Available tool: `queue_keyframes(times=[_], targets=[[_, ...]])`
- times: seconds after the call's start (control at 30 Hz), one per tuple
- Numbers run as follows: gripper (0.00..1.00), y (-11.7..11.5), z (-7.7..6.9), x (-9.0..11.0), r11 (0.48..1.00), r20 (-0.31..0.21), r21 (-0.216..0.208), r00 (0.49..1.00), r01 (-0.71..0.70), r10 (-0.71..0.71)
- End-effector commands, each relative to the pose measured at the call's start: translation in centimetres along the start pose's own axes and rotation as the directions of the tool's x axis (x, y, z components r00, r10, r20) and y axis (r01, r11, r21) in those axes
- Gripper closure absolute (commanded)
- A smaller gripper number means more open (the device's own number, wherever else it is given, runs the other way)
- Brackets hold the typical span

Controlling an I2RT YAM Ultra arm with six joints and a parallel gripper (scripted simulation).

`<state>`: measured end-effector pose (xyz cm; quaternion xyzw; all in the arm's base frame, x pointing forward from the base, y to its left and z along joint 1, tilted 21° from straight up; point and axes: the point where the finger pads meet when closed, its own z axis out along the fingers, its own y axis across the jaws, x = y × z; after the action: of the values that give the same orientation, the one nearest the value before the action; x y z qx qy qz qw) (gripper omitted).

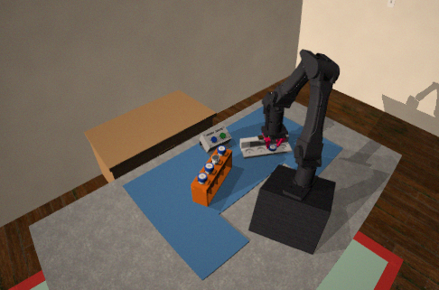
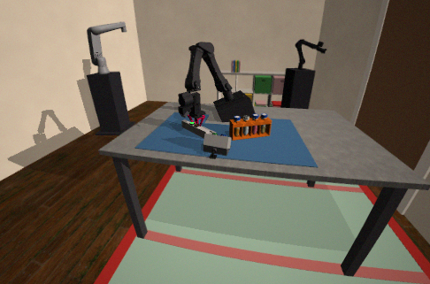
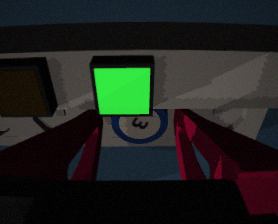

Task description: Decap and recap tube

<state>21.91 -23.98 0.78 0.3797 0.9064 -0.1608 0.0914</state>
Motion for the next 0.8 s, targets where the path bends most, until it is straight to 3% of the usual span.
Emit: queue_keyframes(times=[0.0, 0.67, 0.7, 0.77], targets=[[0.53, 0.01, -0.15, -0.19, 1.000, 0.011, -0.002, 1.000, 0.002, -0.002], [0.53, -0.05, -0.15, 0.04, 1.000, 0.011, -0.002, 1.000, 0.002, -0.002], [1.00, -0.05, -0.15, 0.04, 1.000, 0.011, -0.002, 1.000, 0.002, -0.002], [1.00, -0.05, -0.15, 0.04, 1.000, 0.011, -0.002, 1.000, 0.002, -0.002]])
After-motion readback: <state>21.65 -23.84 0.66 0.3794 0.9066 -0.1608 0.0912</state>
